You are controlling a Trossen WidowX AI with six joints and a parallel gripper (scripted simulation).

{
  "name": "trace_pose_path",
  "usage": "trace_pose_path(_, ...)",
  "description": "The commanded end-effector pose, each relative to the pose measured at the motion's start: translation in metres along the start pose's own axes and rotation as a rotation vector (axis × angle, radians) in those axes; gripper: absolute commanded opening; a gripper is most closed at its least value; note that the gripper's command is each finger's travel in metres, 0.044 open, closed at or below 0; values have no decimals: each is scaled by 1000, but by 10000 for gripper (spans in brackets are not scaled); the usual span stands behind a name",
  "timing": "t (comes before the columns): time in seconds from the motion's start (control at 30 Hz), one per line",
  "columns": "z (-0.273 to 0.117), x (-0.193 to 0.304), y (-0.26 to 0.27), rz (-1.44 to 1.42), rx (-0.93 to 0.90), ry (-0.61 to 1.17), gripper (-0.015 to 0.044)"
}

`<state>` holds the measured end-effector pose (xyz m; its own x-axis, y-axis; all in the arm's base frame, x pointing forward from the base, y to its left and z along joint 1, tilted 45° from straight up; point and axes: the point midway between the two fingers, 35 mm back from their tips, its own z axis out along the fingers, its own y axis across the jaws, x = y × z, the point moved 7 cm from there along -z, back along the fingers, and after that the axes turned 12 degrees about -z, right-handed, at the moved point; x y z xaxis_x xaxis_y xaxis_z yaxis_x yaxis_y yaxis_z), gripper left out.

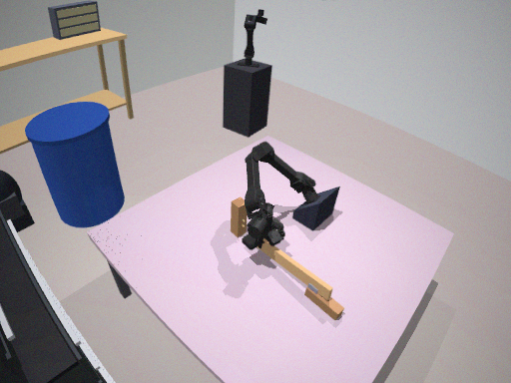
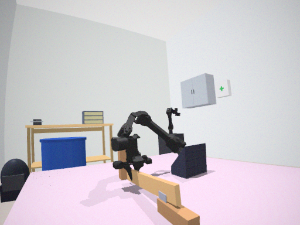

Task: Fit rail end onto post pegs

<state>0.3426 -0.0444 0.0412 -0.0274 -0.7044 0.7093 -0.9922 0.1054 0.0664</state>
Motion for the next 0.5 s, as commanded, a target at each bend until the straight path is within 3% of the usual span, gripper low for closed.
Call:
trace_pose_path(0.0,-6,-2,-2,0,11,-8,0)
trace_pose_path(0.47,-13,-1,-2,0,11,-8,0)
